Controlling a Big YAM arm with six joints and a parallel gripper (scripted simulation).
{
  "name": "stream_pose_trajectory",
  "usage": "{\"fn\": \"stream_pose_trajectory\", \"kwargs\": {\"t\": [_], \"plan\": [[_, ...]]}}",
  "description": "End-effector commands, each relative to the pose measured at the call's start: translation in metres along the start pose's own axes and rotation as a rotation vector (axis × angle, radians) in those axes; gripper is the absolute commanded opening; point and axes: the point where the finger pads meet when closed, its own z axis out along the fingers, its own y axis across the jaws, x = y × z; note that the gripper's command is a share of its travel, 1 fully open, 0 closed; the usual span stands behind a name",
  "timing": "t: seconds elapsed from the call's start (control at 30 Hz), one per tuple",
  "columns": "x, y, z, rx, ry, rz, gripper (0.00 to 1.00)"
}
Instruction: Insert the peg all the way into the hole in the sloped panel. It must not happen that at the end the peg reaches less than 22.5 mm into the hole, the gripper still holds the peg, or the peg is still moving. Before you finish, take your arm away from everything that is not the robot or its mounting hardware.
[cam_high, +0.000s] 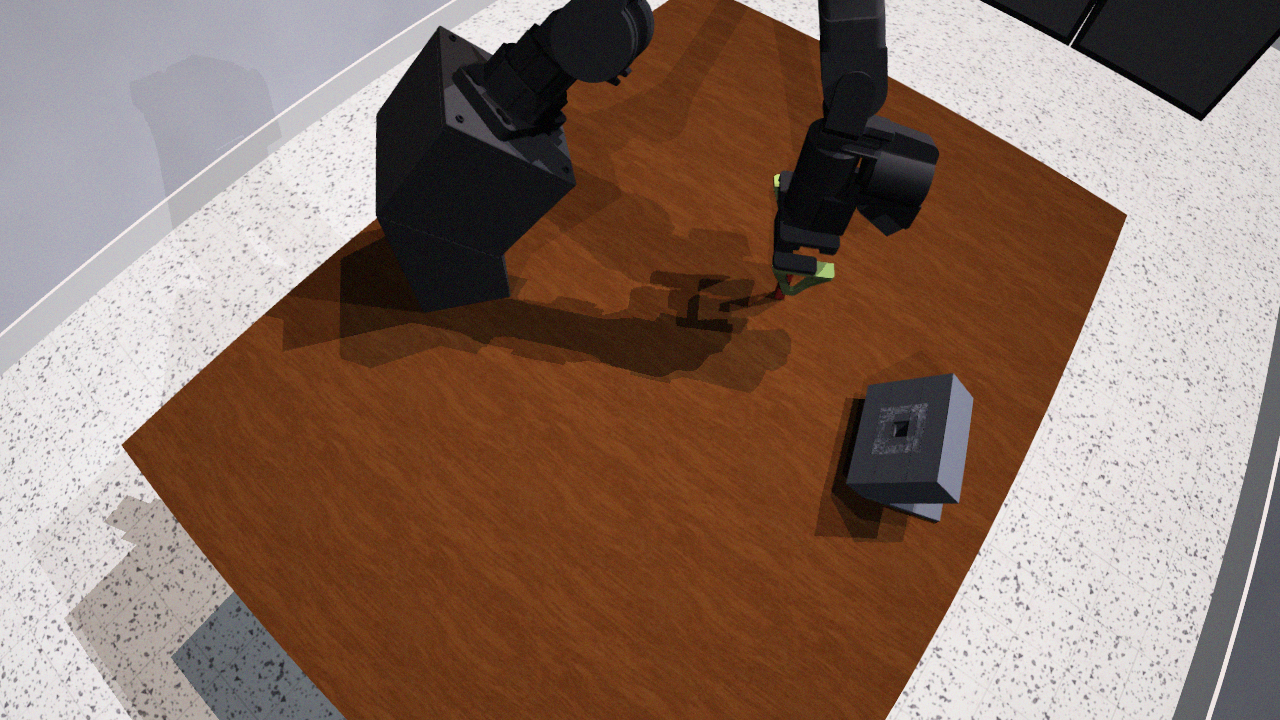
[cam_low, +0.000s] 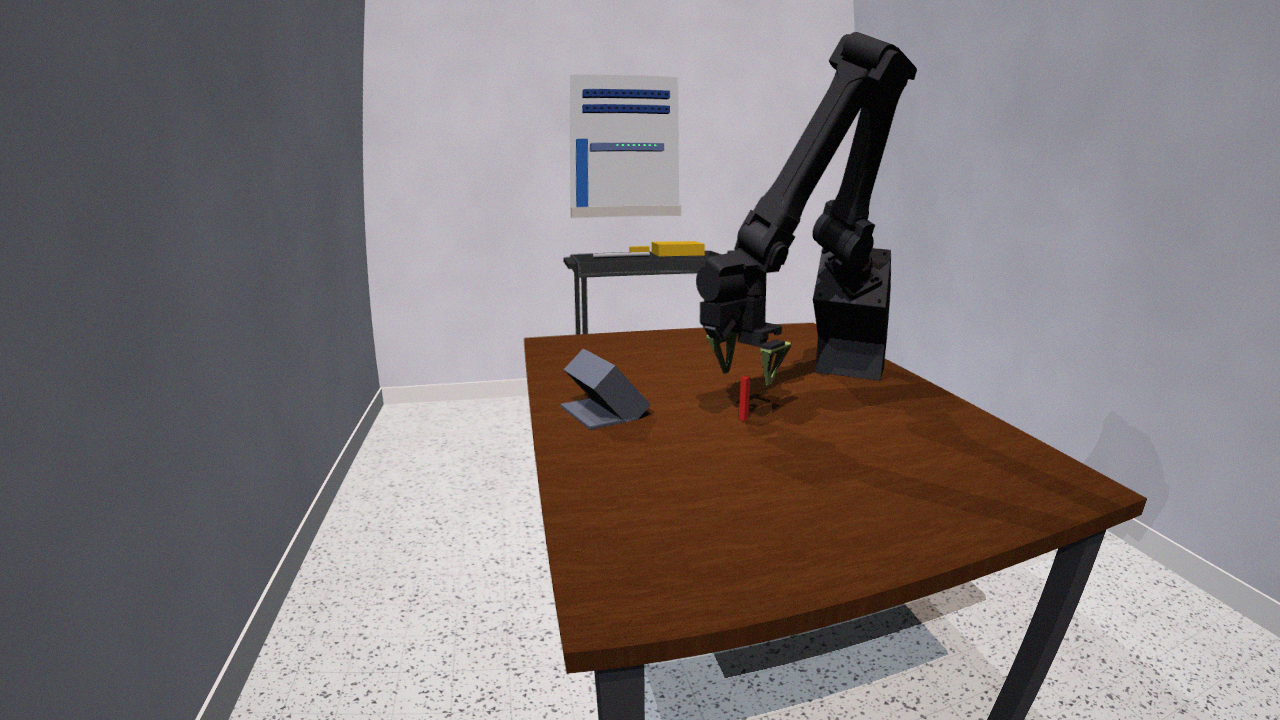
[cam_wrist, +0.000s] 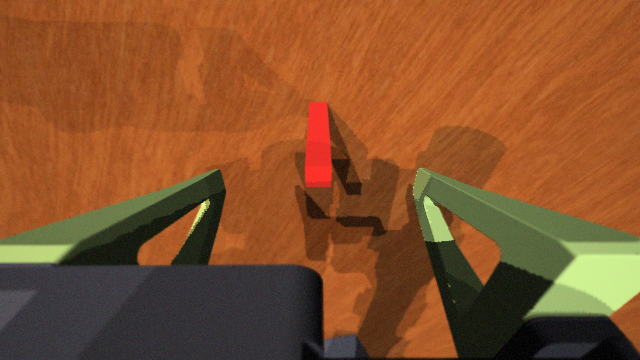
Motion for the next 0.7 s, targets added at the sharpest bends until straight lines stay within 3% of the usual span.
{"fn": "stream_pose_trajectory", "kwargs": {"t": [0.0, 0.47, 0.67], "plan": [[-0.0122, 0.0010, 0.0033, -0.001, -0.019, 0.000, 1.00], [-0.0157, 0.0013, 0.0107, -0.001, -0.019, 0.000, 1.00], [-0.0072, 0.0000, 0.0073, 0.001, -0.008, 0.001, 0.32]]}}
